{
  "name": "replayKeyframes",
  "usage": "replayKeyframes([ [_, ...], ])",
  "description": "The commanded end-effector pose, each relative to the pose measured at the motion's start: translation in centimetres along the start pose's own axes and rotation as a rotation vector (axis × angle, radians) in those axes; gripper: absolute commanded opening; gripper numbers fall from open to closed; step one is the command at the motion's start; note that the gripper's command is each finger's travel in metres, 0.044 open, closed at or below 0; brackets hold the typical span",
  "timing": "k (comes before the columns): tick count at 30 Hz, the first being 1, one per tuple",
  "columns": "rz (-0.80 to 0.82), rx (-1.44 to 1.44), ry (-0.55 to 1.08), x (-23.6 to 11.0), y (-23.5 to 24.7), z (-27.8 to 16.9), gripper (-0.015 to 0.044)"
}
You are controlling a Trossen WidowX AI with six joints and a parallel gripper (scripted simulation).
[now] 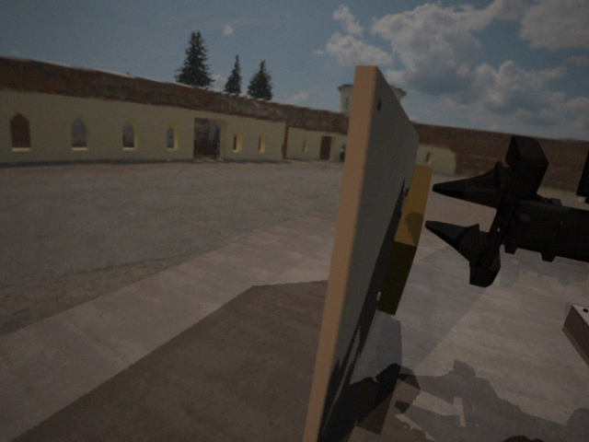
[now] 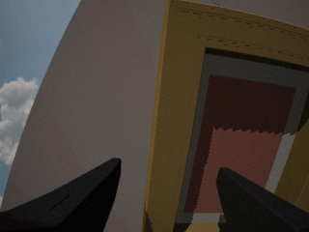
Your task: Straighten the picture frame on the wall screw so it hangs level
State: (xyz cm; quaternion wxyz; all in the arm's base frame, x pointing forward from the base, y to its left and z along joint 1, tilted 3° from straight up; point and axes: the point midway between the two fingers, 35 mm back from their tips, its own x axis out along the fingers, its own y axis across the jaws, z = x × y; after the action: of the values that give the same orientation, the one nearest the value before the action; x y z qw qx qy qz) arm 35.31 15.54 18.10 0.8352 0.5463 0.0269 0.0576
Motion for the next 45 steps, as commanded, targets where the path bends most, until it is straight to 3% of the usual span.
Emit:
replayKeyframes([
  [1,0.004,0.005,0.003,0.79,0.07,-0.05,0.026],
  [42,0.004,0.005,0.003,1.54,0.07,-0.07,0.026],
  [45,0.004,0.005,0.003,1.54,0.07,-0.07,0.0181],
])
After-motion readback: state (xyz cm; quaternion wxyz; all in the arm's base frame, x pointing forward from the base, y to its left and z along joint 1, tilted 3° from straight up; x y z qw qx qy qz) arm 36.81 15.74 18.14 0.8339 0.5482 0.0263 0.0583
